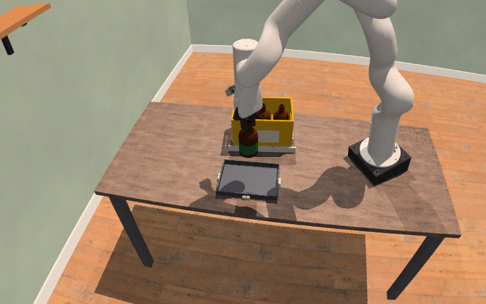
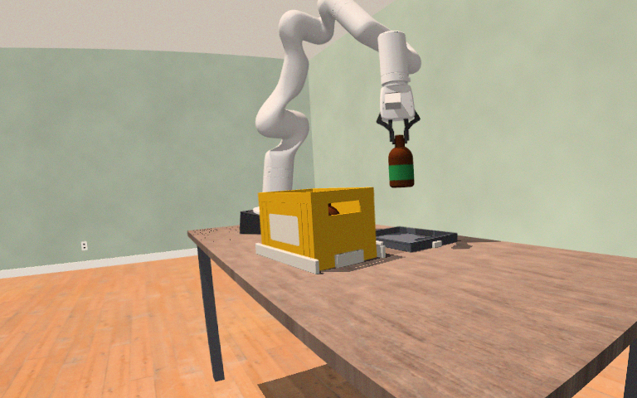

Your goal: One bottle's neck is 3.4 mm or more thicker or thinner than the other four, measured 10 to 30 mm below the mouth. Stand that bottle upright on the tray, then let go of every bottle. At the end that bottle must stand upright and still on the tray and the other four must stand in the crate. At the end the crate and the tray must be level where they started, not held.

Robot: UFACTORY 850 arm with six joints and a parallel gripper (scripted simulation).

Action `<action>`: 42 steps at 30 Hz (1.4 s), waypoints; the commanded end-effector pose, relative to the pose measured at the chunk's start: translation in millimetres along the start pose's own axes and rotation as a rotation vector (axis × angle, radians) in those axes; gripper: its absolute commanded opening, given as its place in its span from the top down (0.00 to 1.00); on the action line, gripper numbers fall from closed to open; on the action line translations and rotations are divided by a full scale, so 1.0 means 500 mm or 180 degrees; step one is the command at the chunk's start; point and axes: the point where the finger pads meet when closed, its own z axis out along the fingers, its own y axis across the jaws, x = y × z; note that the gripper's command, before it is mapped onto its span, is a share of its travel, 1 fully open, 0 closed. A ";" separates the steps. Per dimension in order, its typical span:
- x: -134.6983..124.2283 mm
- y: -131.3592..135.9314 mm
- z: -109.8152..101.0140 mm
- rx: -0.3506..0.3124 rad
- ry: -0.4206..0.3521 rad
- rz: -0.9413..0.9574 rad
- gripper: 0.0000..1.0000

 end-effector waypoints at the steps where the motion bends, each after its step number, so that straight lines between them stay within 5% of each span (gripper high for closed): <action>1: 0.001 -0.001 0.015 0.0006 0.0004 0.0000 1.00; 42: 0.001 -0.002 0.223 0.0006 0.0004 0.0000 1.00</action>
